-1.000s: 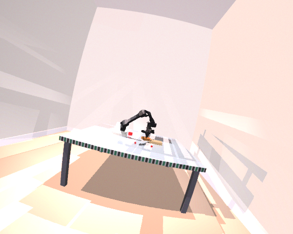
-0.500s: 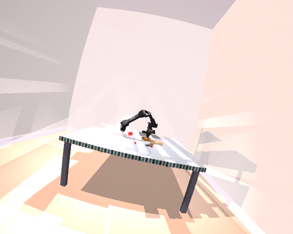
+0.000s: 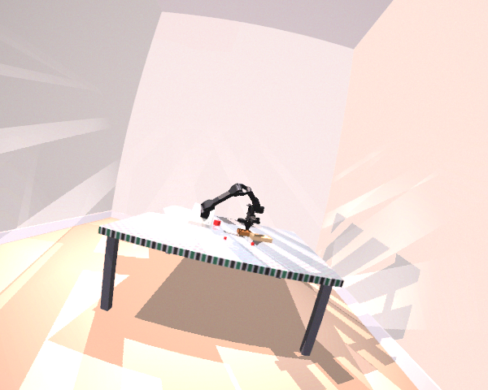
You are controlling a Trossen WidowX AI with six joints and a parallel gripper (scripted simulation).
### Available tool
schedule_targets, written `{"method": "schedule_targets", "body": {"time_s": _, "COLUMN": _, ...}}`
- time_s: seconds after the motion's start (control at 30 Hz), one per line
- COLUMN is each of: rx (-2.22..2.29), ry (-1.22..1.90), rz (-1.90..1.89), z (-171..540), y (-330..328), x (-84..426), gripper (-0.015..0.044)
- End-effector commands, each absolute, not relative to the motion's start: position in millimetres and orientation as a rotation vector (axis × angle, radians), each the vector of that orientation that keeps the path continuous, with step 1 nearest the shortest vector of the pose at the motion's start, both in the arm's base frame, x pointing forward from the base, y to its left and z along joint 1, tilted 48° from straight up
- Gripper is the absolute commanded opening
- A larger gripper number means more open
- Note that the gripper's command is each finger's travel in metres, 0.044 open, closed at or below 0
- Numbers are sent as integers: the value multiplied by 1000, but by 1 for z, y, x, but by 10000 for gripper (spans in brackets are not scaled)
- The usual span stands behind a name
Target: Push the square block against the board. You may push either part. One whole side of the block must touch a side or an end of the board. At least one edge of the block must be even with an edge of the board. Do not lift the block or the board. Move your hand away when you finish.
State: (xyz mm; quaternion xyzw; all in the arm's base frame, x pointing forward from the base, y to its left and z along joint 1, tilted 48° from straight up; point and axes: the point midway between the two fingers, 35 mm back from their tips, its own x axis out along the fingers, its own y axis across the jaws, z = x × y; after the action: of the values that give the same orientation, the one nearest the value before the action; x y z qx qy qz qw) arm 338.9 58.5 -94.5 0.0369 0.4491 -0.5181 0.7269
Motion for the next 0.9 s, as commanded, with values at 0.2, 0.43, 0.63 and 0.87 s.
{"method": "schedule_targets", "body": {"time_s": 0.2, "rx": 73, "ry": 985, "rz": -1154, "z": -91, "y": 50, "x": 341, "gripper": 0}}
{"method": "schedule_targets", "body": {"time_s": 0.43, "rx": 73, "ry": 986, "rz": -1154, "z": -98, "y": 57, "x": 335, "gripper": 0}}
{"method": "schedule_targets", "body": {"time_s": 0.63, "rx": 73, "ry": 986, "rz": -1155, "z": -105, "y": 62, "x": 330, "gripper": 0}}
{"method": "schedule_targets", "body": {"time_s": 0.87, "rx": 73, "ry": 985, "rz": -1155, "z": -112, "y": 68, "x": 323, "gripper": 0}}
